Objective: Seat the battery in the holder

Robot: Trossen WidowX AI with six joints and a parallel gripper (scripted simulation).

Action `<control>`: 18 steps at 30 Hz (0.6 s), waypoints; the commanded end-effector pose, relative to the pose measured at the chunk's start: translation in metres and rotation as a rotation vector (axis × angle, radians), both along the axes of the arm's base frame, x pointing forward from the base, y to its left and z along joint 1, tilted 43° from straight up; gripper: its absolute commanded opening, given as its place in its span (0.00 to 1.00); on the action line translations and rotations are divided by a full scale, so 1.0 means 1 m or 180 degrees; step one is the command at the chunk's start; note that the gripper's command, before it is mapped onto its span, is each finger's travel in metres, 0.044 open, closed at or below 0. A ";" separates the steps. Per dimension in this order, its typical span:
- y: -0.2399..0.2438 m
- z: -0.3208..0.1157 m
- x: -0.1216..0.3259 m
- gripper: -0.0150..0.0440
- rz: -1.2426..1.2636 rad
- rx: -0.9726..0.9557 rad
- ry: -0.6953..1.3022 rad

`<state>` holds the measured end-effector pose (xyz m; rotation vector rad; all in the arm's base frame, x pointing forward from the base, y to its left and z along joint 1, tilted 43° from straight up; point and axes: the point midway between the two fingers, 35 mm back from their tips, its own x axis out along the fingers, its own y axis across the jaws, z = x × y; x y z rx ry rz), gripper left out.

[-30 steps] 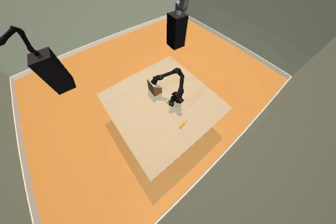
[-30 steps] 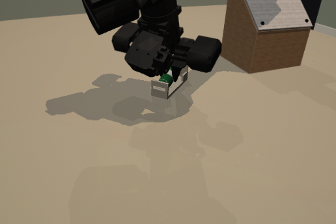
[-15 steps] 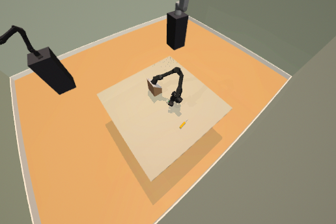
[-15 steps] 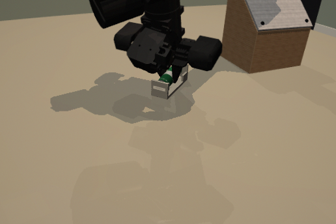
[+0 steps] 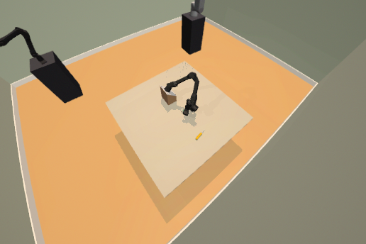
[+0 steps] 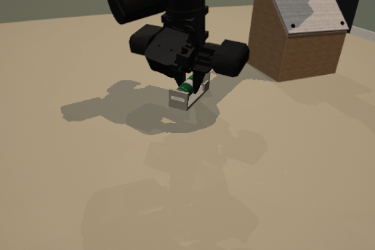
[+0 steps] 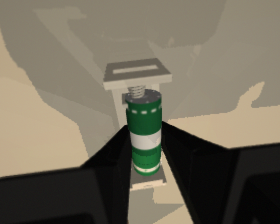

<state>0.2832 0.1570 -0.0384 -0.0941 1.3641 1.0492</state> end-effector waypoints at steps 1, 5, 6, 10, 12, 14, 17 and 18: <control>0.003 0.003 0.004 0.39 -0.0029 0.0094 -0.0117; 0.004 0.003 0.003 0.39 -0.0054 0.0135 -0.0159; 0.004 0.003 0.003 0.39 -0.0061 0.0145 -0.0170; 0.004 0.003 0.002 0.39 -0.0088 0.0182 -0.0212; 0.004 0.003 0.002 0.39 -0.0102 0.0199 -0.0233; 0.004 0.003 0.001 0.39 -0.0111 0.0210 -0.0246; 0.005 0.003 0.001 0.39 -0.0112 0.0211 -0.0248; 0.005 0.003 0.001 0.39 -0.0112 0.0211 -0.0248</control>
